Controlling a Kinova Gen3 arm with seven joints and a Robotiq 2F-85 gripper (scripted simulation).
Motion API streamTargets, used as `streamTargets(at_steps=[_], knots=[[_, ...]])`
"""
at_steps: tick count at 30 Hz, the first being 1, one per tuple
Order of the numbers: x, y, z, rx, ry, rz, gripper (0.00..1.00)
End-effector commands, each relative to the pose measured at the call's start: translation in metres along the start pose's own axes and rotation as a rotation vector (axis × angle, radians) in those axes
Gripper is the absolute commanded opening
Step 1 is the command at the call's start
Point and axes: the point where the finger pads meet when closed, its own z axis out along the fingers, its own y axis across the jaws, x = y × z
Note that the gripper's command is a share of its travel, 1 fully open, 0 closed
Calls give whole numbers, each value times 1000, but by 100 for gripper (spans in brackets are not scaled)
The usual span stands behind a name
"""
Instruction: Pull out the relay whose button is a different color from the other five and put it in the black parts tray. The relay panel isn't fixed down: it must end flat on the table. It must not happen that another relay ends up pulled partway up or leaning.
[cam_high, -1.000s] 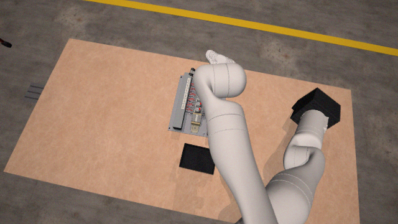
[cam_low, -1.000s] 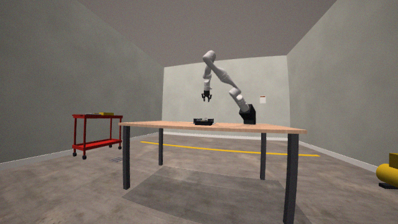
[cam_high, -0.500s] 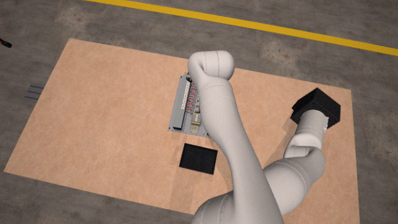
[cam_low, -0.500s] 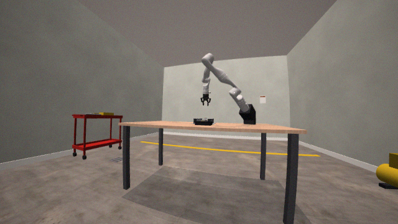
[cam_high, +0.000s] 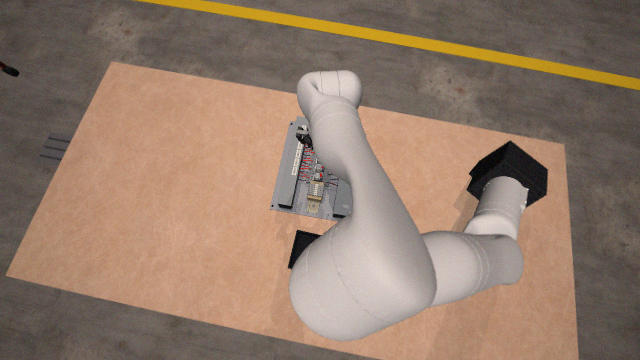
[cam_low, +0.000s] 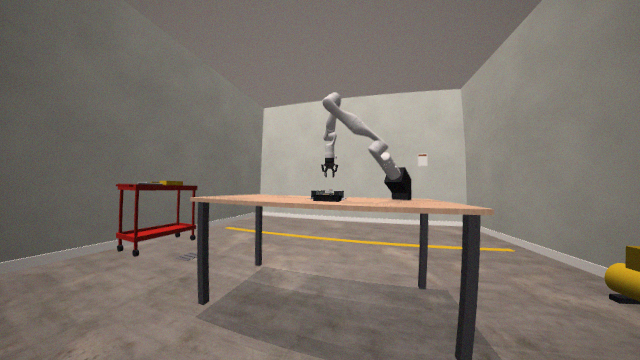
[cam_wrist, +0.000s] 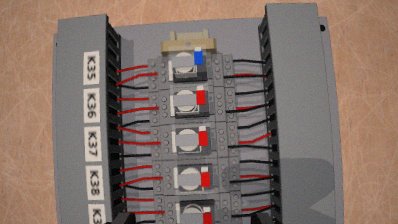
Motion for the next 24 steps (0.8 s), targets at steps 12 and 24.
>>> streamTargets(at_steps=[12,24], knots=[[-11,-1,35,-23,-113,-46,61],[-13,-1,41,-27,-133,-54,61]])
